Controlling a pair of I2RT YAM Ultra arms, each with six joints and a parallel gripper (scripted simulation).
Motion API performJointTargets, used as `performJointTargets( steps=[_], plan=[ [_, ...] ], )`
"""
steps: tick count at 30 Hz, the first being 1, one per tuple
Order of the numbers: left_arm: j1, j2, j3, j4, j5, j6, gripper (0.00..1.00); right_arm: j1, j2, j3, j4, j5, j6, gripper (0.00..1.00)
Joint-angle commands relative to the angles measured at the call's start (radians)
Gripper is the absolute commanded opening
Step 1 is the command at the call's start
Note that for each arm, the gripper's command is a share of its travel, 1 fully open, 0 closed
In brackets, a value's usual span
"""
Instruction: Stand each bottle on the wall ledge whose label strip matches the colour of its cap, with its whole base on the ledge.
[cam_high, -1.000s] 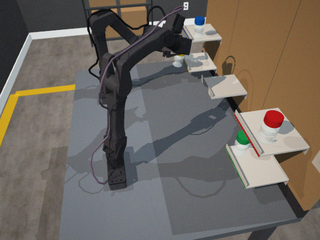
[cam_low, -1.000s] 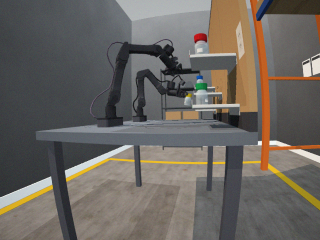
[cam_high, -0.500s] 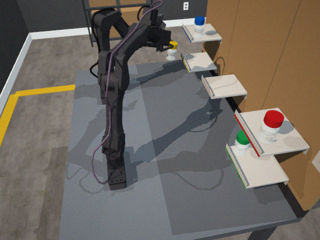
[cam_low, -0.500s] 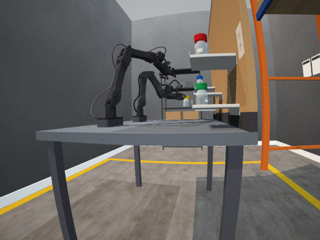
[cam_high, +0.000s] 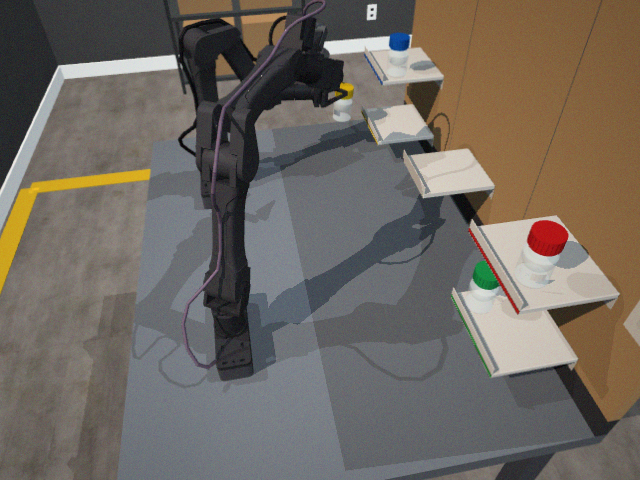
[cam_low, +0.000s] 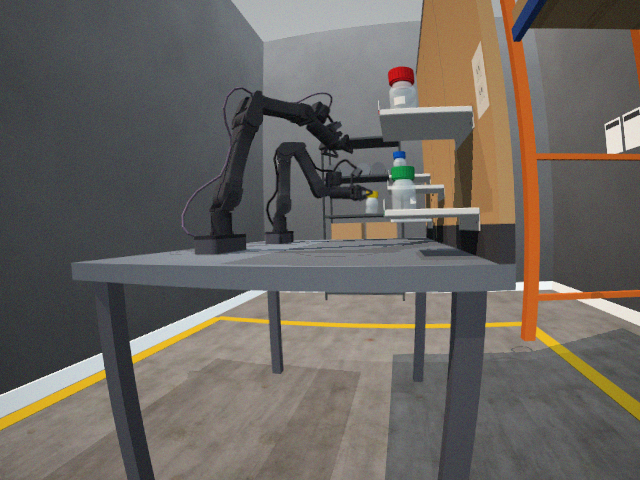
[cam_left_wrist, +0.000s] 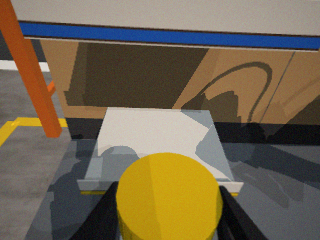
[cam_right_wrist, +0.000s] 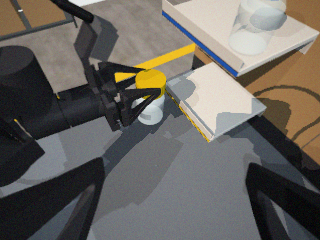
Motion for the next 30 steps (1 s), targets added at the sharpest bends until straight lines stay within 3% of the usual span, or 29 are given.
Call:
performJointTargets(
  steps=[1, 11, 30],
  plan=[
    [-0.08, -0.064, -0.057, 0.095, -0.214, -0.037, 0.49, -0.006, -0.01, 0.029, 0.027, 0.012, 0.008, 0.87],
    [-0.218, -0.077, -0.108, 0.136, -0.407, -0.036, 0.49, -0.006, -0.01, 0.029, 0.027, 0.012, 0.008, 0.87],
    [-0.18, -0.001, -0.031, 0.124, -0.346, -0.03, 0.49, -0.006, -0.01, 0.029, 0.027, 0.012, 0.008, 0.87]
  ],
)
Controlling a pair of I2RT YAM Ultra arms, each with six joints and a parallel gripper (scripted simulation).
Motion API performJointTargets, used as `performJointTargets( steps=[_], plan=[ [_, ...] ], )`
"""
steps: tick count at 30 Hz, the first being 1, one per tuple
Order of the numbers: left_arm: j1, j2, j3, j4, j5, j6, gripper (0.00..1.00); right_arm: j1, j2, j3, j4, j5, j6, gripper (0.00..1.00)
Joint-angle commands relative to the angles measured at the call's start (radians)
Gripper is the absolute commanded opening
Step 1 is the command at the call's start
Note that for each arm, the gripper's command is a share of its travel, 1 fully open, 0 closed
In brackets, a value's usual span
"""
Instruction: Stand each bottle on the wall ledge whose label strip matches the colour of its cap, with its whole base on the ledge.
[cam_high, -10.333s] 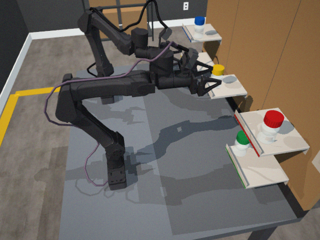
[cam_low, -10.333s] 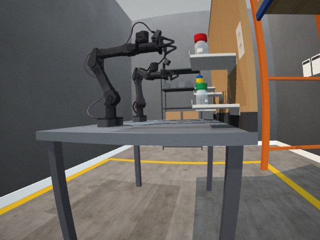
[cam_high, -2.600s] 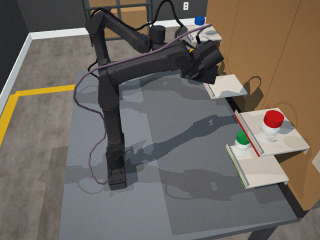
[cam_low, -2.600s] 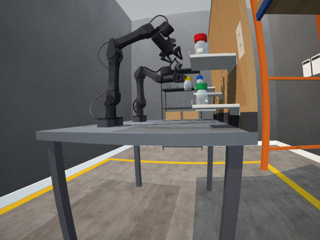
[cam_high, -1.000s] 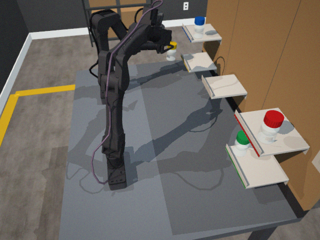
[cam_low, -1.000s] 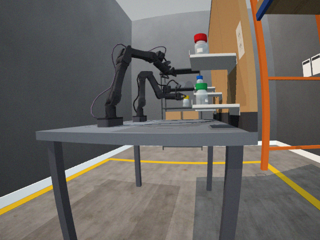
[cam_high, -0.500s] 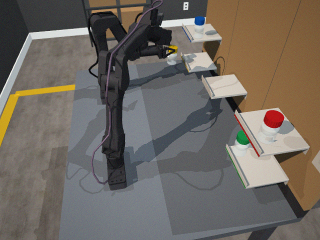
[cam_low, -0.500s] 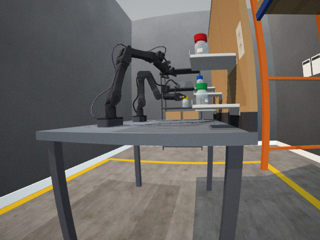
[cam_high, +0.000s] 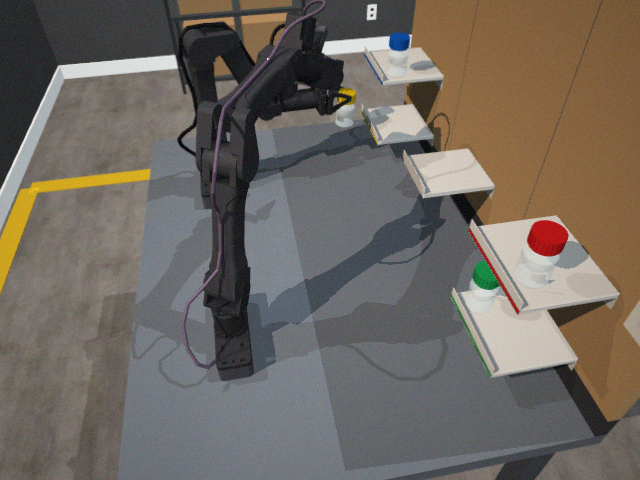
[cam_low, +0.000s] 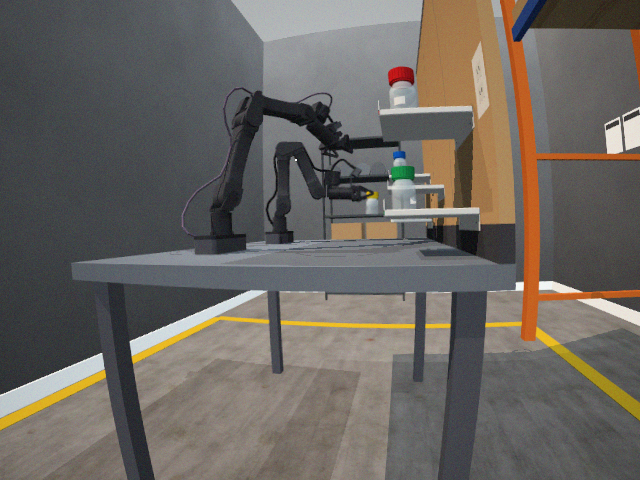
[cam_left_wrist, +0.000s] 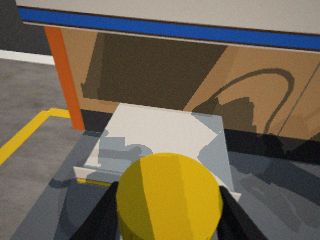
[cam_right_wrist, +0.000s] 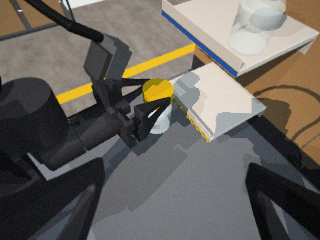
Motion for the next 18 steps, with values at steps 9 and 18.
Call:
performJointTargets(
  steps=[9, 18],
  plan=[
    [0.05, 0.075, 0.108, 0.041, 0.051, -0.004, 0.49, -0.006, -0.01, 0.029, 0.027, 0.011, 0.008, 0.87],
    [0.084, 0.137, 0.182, 0.028, 0.082, -0.005, 0.49, -0.006, -0.01, 0.029, 0.027, 0.011, 0.008, 0.87]
  ],
)
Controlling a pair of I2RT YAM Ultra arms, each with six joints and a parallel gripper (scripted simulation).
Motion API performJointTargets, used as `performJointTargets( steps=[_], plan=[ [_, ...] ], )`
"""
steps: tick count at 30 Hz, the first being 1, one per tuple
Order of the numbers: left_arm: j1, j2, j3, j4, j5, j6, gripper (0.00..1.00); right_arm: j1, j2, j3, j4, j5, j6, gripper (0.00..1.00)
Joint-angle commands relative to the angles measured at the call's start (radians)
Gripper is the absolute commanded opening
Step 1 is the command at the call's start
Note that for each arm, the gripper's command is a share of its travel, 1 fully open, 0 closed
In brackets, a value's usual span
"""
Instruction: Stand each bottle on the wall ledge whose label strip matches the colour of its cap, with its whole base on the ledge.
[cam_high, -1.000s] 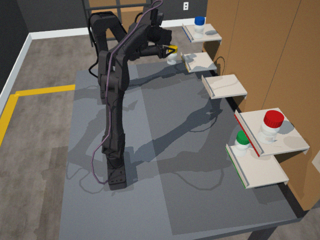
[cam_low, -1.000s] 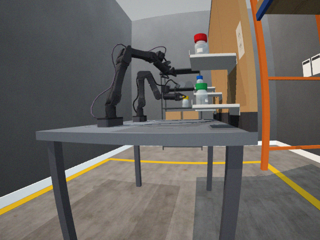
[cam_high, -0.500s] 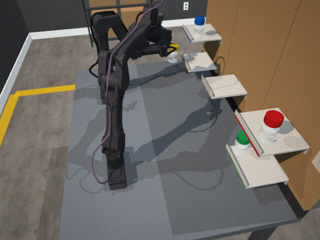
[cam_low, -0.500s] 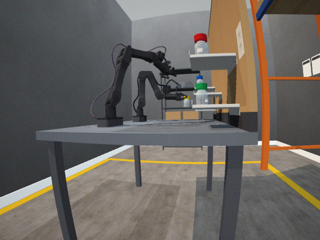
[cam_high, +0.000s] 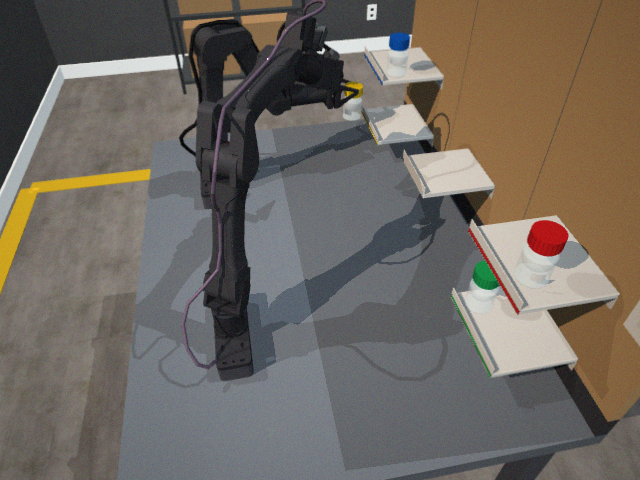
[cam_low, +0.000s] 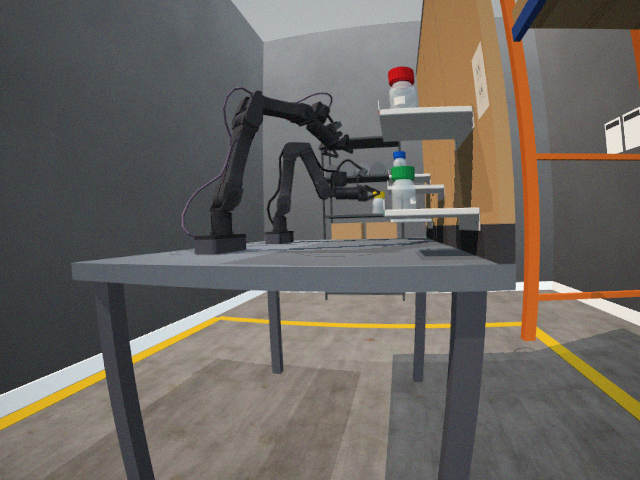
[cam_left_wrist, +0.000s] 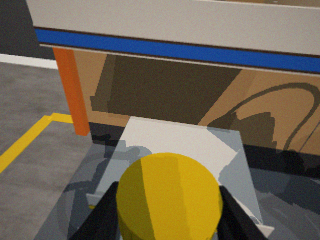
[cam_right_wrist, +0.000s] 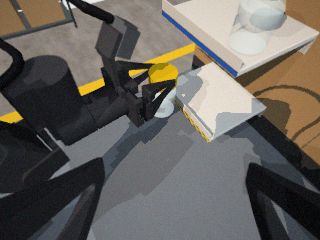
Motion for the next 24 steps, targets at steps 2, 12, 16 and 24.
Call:
performJointTargets(
  steps=[2, 12, 16, 24],
  plan=[
    [0.023, 0.029, 0.064, 0.025, 0.026, -0.005, 0.49, -0.006, -0.01, 0.029, 0.027, 0.011, 0.008, 0.87],
    [0.04, 0.066, 0.111, 0.018, 0.038, -0.007, 0.49, -0.006, -0.01, 0.029, 0.027, 0.011, 0.008, 0.87],
    [0.042, 0.07, 0.117, 0.018, 0.034, -0.007, 0.49, -0.006, -0.01, 0.029, 0.027, 0.011, 0.008, 0.87],
    [0.047, 0.028, 0.141, -0.04, 0.043, -0.007, 0.49, -0.006, -0.01, 0.029, 0.027, 0.011, 0.008, 0.87]
  ],
)
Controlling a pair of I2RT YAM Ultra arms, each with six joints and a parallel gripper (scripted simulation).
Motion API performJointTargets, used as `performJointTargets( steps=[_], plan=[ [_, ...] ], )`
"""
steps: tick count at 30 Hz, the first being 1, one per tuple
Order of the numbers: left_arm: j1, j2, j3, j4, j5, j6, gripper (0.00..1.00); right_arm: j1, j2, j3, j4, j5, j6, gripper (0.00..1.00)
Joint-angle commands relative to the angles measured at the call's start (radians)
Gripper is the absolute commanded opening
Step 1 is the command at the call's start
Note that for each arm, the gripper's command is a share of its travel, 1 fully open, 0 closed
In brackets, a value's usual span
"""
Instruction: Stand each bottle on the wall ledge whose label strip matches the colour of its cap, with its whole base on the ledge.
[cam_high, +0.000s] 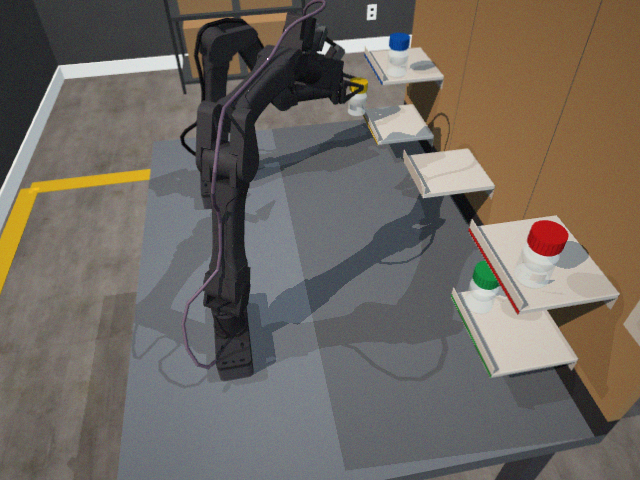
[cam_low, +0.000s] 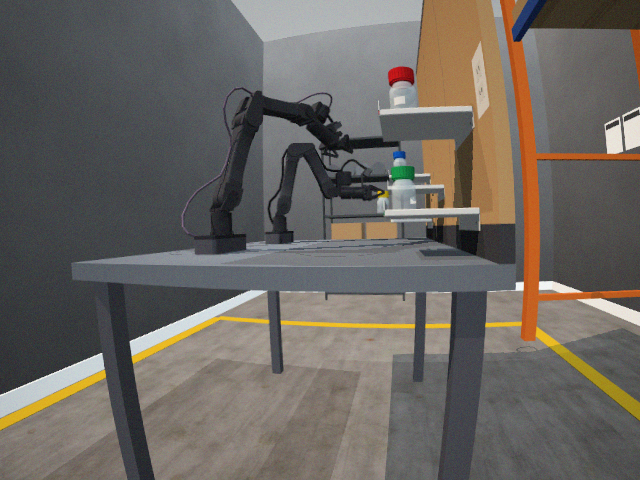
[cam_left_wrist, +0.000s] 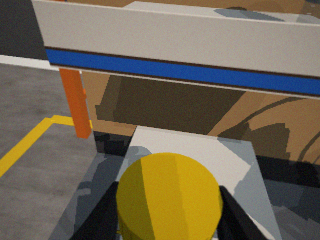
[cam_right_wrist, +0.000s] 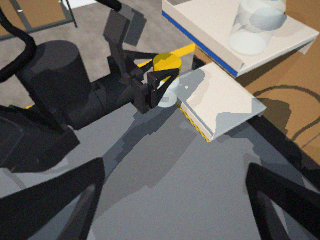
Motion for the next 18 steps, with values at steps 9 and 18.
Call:
performJointTargets(
  steps=[9, 18],
  plan=[
    [0.014, -0.035, 0.042, 0.005, 0.007, -0.007, 0.49, -0.006, -0.01, 0.029, 0.027, 0.011, 0.008, 0.87],
    [-0.002, 0.01, 0.077, 0.001, -0.019, -0.007, 0.49, -0.006, -0.01, 0.029, 0.027, 0.011, 0.008, 0.87]
  ],
)
